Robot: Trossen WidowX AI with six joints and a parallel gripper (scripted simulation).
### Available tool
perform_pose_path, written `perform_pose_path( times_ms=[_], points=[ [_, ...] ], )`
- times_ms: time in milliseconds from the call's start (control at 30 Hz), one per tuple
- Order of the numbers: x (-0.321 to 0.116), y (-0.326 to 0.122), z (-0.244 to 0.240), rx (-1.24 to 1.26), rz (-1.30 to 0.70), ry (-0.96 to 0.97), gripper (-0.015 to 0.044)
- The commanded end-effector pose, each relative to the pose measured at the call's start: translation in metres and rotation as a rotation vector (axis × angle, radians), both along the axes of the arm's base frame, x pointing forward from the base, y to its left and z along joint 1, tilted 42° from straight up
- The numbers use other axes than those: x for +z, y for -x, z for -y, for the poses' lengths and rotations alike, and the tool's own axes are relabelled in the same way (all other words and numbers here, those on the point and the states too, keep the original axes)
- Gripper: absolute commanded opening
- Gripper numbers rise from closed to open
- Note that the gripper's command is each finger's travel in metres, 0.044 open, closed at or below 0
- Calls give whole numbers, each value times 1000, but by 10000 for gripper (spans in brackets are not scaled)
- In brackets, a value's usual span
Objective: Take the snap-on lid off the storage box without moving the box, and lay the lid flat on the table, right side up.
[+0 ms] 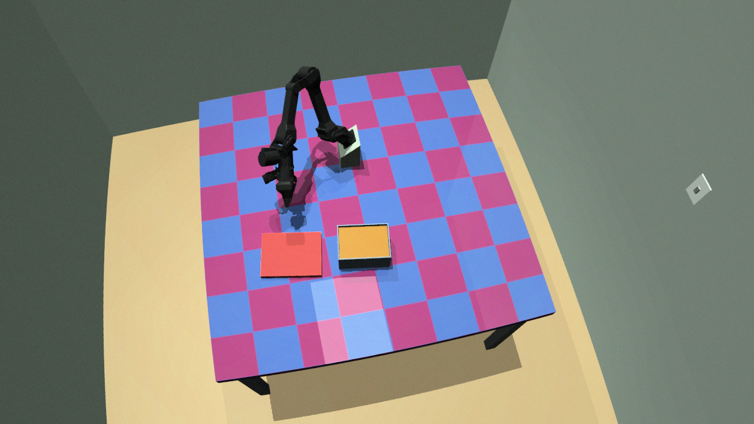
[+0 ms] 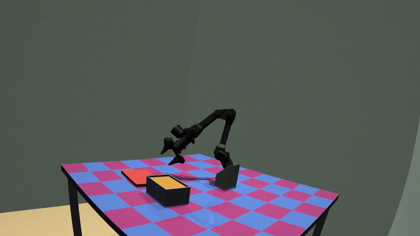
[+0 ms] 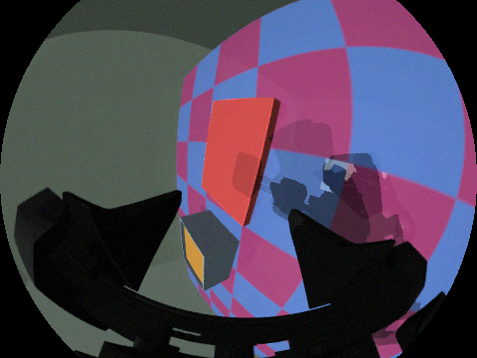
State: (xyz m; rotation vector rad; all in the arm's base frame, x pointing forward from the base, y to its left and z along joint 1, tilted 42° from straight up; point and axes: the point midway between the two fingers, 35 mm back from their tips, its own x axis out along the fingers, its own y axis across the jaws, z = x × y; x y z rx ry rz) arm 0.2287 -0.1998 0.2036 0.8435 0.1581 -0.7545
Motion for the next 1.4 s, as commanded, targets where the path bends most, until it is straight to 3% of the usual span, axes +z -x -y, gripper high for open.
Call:
perform_pose_path(
  times_ms=[0,1367],
  points=[
    [8,3,-5,-5,6,0,440],
    [16,7,-16,-5,6,0,440]
  ],
)
